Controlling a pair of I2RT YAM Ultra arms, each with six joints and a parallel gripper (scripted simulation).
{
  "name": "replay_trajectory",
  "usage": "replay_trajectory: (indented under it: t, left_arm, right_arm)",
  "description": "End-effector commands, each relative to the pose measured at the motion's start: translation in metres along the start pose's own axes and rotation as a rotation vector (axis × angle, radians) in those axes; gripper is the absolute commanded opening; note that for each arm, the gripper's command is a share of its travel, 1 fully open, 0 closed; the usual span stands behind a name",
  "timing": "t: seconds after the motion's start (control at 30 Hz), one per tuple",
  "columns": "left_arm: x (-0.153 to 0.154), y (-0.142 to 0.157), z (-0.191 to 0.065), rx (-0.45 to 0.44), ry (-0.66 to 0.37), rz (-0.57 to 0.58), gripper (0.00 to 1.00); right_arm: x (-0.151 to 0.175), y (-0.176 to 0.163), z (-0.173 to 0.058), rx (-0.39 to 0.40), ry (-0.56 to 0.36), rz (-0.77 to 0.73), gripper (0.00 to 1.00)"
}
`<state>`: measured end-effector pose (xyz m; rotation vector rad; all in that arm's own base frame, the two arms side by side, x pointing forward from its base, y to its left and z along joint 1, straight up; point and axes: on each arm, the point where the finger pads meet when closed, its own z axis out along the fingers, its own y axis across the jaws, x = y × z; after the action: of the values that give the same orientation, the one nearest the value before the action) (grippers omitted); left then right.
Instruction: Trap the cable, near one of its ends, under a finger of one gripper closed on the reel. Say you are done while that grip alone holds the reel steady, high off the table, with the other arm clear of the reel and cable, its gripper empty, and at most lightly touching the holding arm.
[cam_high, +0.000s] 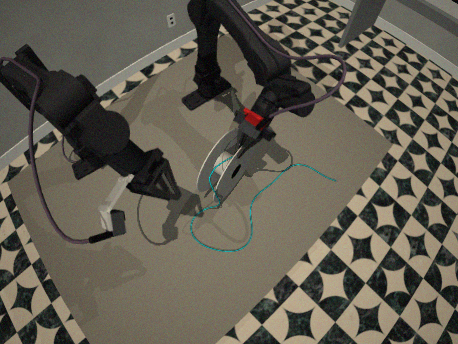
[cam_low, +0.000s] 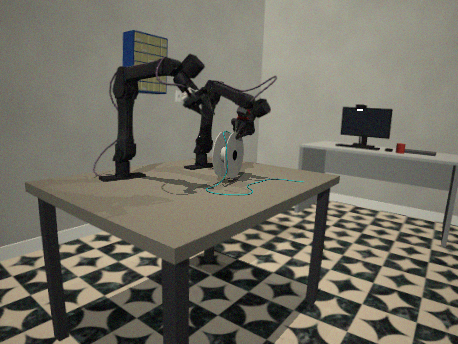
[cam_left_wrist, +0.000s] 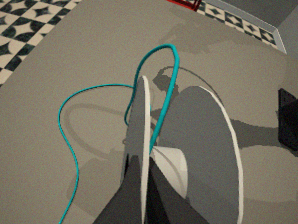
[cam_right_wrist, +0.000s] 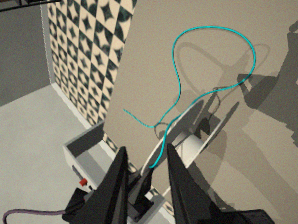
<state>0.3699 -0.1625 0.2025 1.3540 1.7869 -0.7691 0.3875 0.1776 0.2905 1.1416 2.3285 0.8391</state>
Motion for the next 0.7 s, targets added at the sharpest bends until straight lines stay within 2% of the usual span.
replay_trajectory:
  t: [0.0,0.33,0.5,0.6,0.67]
  left_arm:
    - [-0.036,-0.005,-0.022,-0.016,-0.060,0.056,0.00]
    - [-0.061,-0.008,-0.039,-0.016,-0.060,0.056,0.00]
    - [-0.059,-0.001,-0.036,0.005,-0.047,0.021,0.00]
    - [-0.059,0.000,-0.035,0.009,-0.045,0.015,0.00]
    - [-0.067,-0.003,-0.041,0.000,-0.050,0.030,0.00]
  right_arm:
    - [-0.010,0.008,-0.012,-0.058,-0.040,-0.053,0.30]
    - [-0.038,0.012,-0.025,-0.146,-0.137,-0.215,0.30]
    - [-0.053,0.013,-0.035,-0.190,-0.205,-0.314,0.30]
    - [-0.055,0.014,-0.037,-0.203,-0.212,-0.337,0.30]
    - [-0.062,0.014,-0.042,-0.217,-0.247,-0.379,0.30]
